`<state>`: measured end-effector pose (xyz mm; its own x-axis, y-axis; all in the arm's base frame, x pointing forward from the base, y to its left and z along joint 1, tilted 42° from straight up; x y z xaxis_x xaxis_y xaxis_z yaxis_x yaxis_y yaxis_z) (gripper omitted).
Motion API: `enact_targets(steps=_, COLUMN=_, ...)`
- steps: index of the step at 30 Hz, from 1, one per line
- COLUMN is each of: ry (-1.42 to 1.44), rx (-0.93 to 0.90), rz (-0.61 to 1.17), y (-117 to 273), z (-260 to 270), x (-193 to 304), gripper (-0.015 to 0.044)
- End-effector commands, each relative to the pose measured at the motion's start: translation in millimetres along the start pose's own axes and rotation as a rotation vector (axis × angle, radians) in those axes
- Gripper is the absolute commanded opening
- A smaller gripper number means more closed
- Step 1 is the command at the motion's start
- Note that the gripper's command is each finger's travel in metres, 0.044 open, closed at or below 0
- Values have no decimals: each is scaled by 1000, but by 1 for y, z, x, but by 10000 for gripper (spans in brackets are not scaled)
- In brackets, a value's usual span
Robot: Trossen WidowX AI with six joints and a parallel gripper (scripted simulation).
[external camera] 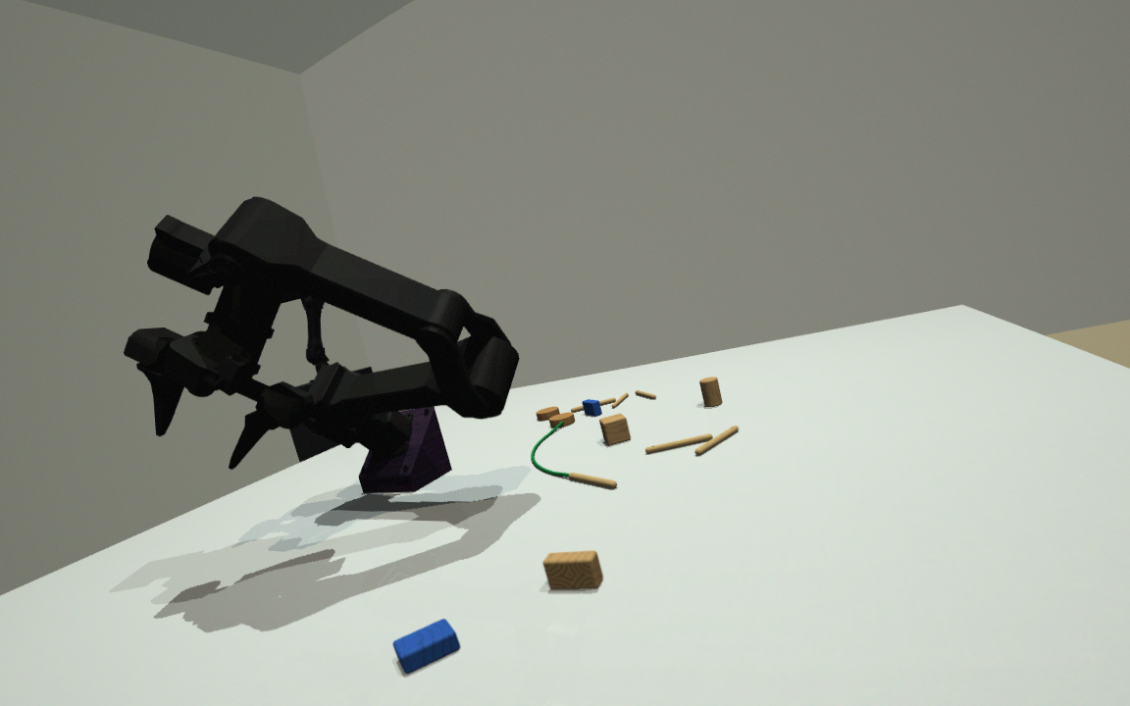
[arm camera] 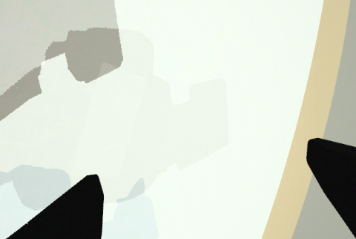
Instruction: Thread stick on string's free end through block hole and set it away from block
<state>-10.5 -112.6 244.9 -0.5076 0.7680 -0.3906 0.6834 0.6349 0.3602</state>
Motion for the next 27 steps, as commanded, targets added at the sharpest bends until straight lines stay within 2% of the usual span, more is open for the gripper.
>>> enact_targets(steps=1, ry=0, rx=0, rz=0, y=0, z=0, x=0, gripper=426)
enact_targets(steps=4, ry=-27, rx=0, rz=41, y=-3, z=-6, x=6, gripper=440)
enact_targets(steps=9, ry=-236, rx=2, rz=332, y=-12, z=-43, x=57, gripper=440)
enact_targets(steps=14, ry=-456, rx=5, rz=612, y=-2, z=-66, x=118, gripper=440)
enact_targets(steps=22, ry=-802, rx=1, rz=983, y=50, z=-65, x=206, gripper=440)
enact_targets(steps=27, ry=-1086, rx=4, rz=1196, y=105, z=-42, x=249, gripper=440)
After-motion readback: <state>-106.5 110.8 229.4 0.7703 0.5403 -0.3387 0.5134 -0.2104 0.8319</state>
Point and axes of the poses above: the point midway between the two fingers, 35 mm back from their tips, its own y axis back along the fingers, its own z axis across the jaws, x = y × z, the point moved 1 cm from there along y, back along the fingers, and after that the axes turned 10 degrees about y, right-handed, at the moved point
